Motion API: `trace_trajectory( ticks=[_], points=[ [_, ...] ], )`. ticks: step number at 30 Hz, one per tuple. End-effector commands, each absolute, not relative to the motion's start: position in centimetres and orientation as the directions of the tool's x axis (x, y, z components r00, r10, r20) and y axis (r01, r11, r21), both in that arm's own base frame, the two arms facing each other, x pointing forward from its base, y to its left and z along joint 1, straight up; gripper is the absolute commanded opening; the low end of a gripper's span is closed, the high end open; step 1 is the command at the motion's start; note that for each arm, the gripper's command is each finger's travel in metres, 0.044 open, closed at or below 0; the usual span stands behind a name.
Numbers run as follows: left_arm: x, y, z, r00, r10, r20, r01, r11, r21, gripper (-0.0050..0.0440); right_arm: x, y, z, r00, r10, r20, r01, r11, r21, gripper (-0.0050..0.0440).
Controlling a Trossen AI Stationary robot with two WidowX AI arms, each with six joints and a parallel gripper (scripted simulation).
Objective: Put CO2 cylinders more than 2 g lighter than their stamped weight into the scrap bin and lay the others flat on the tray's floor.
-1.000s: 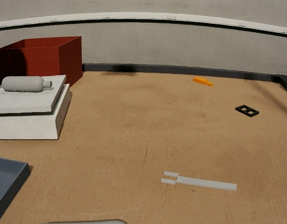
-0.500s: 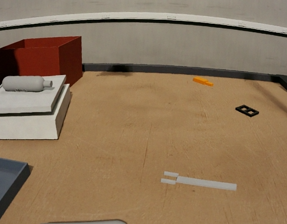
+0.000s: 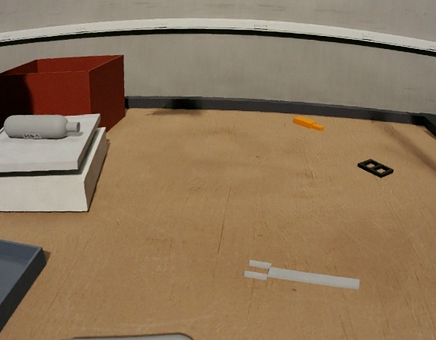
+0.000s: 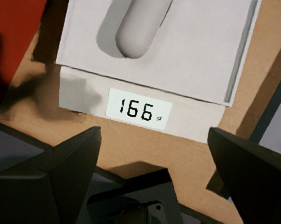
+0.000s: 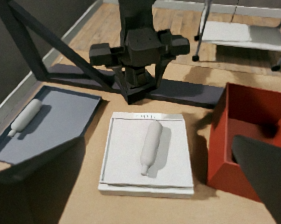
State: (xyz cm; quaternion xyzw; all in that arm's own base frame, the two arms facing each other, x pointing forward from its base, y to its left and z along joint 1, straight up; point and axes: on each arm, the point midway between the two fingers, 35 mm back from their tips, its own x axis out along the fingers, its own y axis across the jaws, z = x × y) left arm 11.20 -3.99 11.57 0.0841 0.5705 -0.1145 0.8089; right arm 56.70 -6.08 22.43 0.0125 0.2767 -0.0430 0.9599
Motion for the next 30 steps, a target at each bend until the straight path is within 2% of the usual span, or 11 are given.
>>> trace_trajectory(
  ticks=[1, 5, 7, 12, 17, 30],
  points=[
    [13.1, -4.9, 12.6, 0.321, -0.110, -0.941, 0.342, 0.940, 0.006, 0.0251, 54.5, -6.2, 25.1, 0.867, -0.085, -0.491, 0.097, 0.995, -0.001, 0.0440],
    [16.0, -6.1, 12.8, 0.291, -0.129, -0.948, 0.441, 0.897, 0.013, 0.0251, 51.4, -6.2, 24.8, 0.865, -0.088, -0.493, 0.100, 0.995, -0.001, 0.0440],
    [16.0, -6.1, 12.8, 0.291, -0.129, -0.948, 0.441, 0.897, 0.013, 0.0251, 51.4, -6.2, 24.8, 0.865, -0.088, -0.493, 0.100, 0.995, -0.001, 0.0440],
    [19.1, -7.2, 12.4, 0.263, -0.150, -0.953, 0.536, 0.844, 0.015, 0.0251, 47.4, -6.0, 24.0, 0.864, -0.091, -0.496, 0.103, 0.995, -0.002, 0.0440],
    [20.4, -7.6, 12.1, 0.251, -0.159, -0.955, 0.574, 0.819, 0.015, 0.0251, 44.4, -5.9, 23.0, 0.862, -0.094, -0.498, 0.108, 0.994, -0.001, 0.0440],
    [20.7, -7.7, 12.0, 0.234, -0.144, -0.961, 0.584, 0.812, 0.021, 0.0251, 43.0, -5.8, 22.2, 0.859, -0.096, -0.503, 0.110, 0.994, -0.001, 0.0440]
  ],
)
